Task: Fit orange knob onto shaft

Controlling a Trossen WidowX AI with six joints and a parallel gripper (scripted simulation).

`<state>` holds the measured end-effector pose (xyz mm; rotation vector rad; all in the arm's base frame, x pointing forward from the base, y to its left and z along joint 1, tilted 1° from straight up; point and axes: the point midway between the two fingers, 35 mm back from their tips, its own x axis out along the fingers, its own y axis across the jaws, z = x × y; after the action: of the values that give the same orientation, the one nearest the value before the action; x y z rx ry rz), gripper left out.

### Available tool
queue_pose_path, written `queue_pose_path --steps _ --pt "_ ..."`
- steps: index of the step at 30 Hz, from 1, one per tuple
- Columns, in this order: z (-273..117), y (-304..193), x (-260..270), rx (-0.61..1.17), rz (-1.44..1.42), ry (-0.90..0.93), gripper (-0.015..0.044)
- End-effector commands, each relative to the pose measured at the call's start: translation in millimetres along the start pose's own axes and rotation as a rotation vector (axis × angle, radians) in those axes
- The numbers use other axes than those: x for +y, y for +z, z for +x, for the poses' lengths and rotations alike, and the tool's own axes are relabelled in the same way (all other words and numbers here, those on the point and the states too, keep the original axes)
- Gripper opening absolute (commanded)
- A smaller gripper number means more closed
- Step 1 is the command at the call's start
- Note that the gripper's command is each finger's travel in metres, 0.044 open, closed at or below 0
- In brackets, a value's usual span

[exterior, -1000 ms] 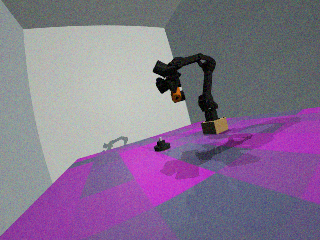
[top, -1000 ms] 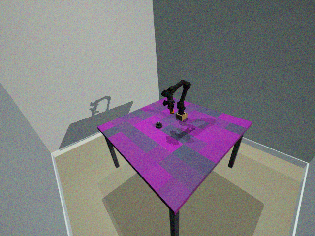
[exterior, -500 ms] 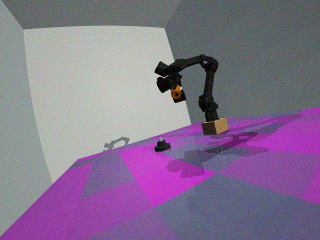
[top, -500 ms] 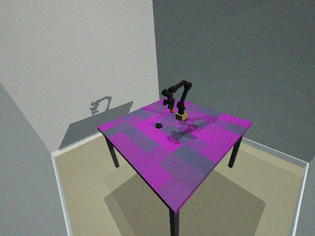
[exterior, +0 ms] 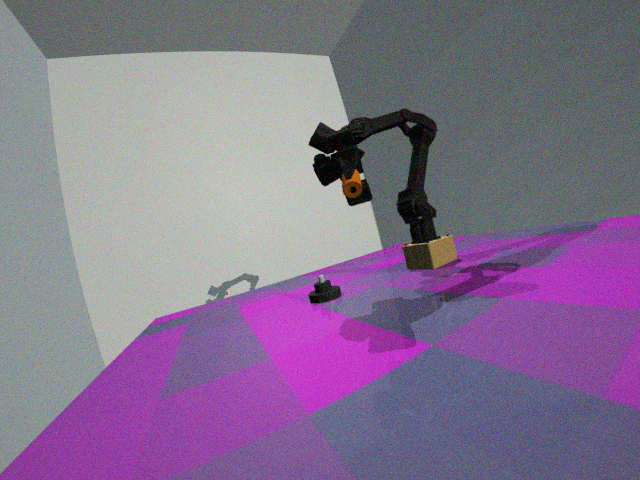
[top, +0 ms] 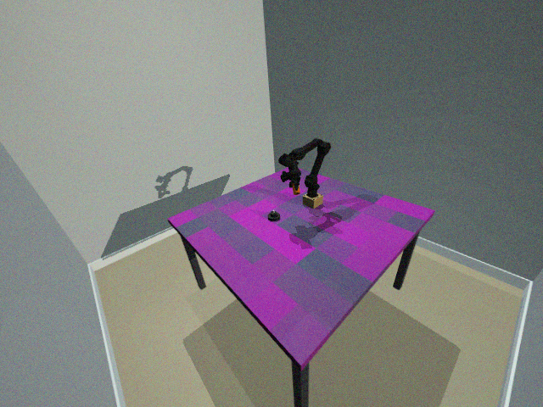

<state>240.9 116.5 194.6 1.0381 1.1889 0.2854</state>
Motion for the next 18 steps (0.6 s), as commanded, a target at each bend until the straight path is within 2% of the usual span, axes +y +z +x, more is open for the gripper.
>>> queue_pose_path --steps 1,10,18 --pt "-0.4 0.6 1.1 -0.002 -0.005 0.001 0.0000" --pt "-0.1 -0.5 1.4 -0.002 -0.006 0.006 0.0000" --pt "11.0 -0.9 -5.8 -0.003 -0.005 -0.129 0.0000"
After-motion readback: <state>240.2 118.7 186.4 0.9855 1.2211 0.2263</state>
